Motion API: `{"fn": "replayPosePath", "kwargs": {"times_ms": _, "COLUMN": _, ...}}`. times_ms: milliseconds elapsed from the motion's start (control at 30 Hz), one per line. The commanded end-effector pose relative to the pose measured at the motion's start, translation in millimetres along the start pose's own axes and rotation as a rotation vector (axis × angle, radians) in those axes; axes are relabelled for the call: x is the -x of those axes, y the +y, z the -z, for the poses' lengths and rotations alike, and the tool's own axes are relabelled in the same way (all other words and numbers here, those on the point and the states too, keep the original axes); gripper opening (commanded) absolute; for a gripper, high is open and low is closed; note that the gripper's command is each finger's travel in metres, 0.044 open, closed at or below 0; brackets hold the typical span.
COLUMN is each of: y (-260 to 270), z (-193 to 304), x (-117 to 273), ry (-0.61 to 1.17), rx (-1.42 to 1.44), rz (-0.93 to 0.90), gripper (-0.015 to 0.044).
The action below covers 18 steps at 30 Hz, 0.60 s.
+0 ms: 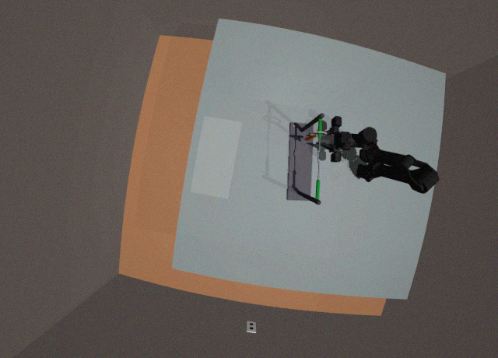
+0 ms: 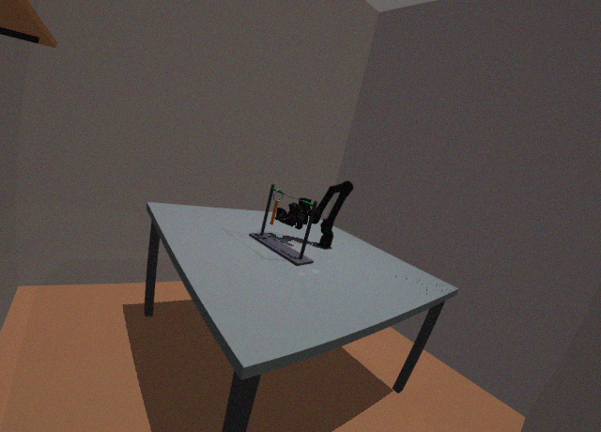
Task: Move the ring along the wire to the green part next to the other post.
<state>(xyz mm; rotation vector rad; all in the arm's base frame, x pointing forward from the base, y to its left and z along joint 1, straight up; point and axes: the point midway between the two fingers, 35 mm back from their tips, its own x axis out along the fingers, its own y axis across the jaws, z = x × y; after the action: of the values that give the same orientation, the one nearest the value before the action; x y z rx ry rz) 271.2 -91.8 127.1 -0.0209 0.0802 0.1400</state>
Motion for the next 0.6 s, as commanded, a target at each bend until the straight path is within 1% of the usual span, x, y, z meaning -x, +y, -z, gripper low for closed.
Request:
{"fn": "replayPosePath", "kwargs": {"times_ms": 0, "y": -2, "z": -3, "x": -8, "ry": -0.004, "rx": -0.001, "rz": 0.004, "gripper": 0.0160}}
{"fn": "replayPosePath", "kwargs": {"times_ms": 567, "y": -2, "z": -4, "x": -34, "ry": -0.007, "rx": 0.000, "rz": 0.004, "gripper": 0.0160}}
